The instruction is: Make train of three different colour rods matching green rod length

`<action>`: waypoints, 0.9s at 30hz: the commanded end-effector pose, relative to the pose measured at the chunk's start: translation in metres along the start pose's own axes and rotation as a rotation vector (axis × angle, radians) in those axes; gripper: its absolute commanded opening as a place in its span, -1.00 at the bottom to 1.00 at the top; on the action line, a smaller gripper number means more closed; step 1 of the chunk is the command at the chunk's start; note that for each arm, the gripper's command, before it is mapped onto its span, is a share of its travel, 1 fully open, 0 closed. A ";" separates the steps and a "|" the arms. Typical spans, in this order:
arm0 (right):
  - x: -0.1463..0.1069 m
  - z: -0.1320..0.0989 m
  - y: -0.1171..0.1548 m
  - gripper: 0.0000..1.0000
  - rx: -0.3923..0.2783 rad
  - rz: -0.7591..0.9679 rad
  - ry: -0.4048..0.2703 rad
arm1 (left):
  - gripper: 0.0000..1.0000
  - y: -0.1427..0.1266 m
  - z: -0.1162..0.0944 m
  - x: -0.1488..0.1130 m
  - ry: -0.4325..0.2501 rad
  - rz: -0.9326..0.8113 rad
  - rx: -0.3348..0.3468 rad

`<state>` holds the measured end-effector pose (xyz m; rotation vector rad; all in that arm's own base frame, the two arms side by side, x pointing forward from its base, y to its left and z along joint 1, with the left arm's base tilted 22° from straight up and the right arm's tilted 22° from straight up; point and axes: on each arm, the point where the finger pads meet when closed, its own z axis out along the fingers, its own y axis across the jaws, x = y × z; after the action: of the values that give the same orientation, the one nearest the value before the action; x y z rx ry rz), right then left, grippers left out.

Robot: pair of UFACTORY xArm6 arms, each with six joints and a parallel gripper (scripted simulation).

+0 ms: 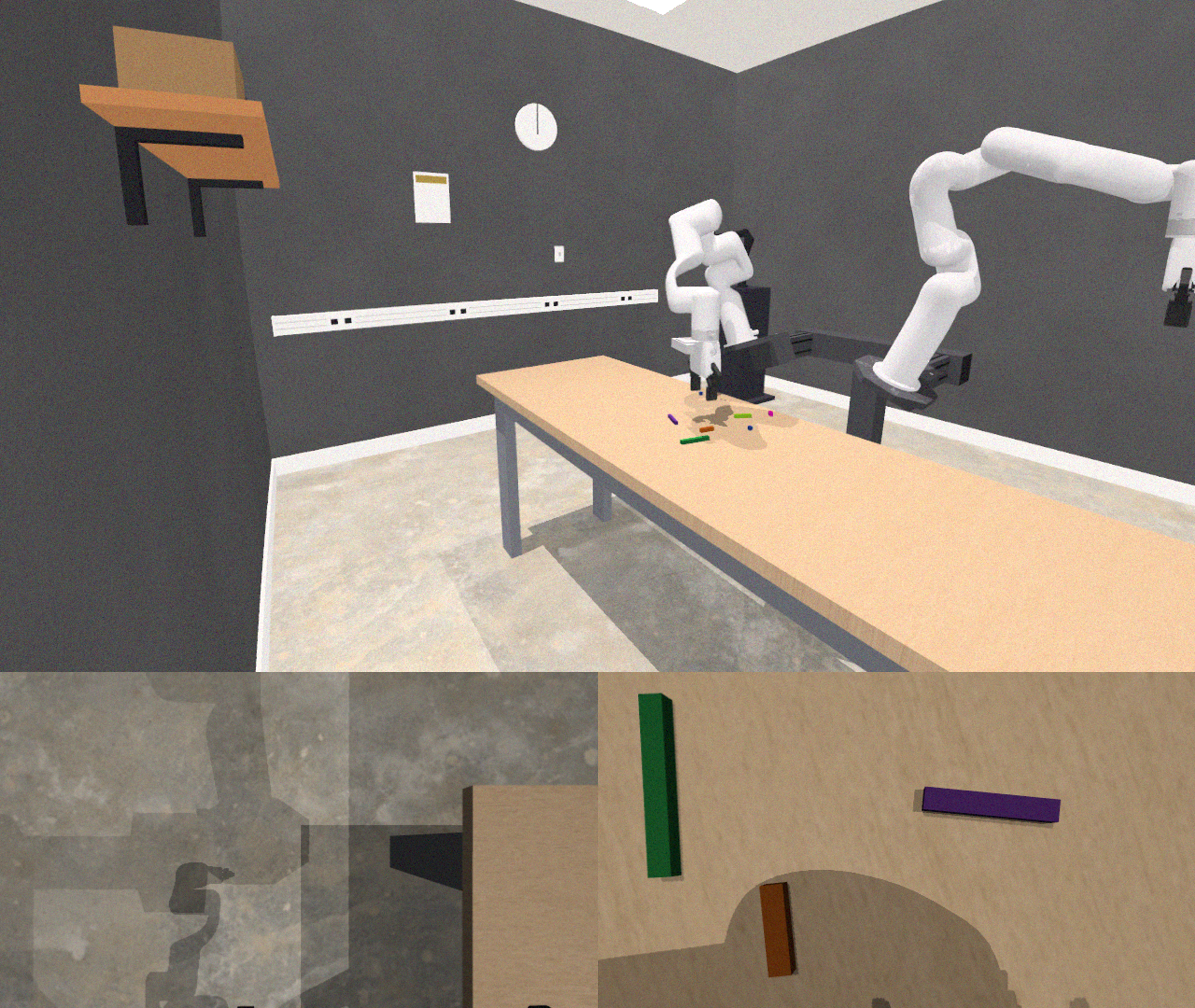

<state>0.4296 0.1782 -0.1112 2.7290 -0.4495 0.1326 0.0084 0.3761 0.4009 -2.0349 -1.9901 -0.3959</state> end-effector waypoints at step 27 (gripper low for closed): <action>0.031 -0.002 0.014 1.00 0.006 0.463 0.014 | 1.00 0.000 -0.002 0.001 0.005 0.000 0.000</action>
<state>0.4523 0.1560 -0.1016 2.5745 -1.0683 0.2666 0.0084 0.3761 0.4009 -2.0349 -1.9901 -0.3959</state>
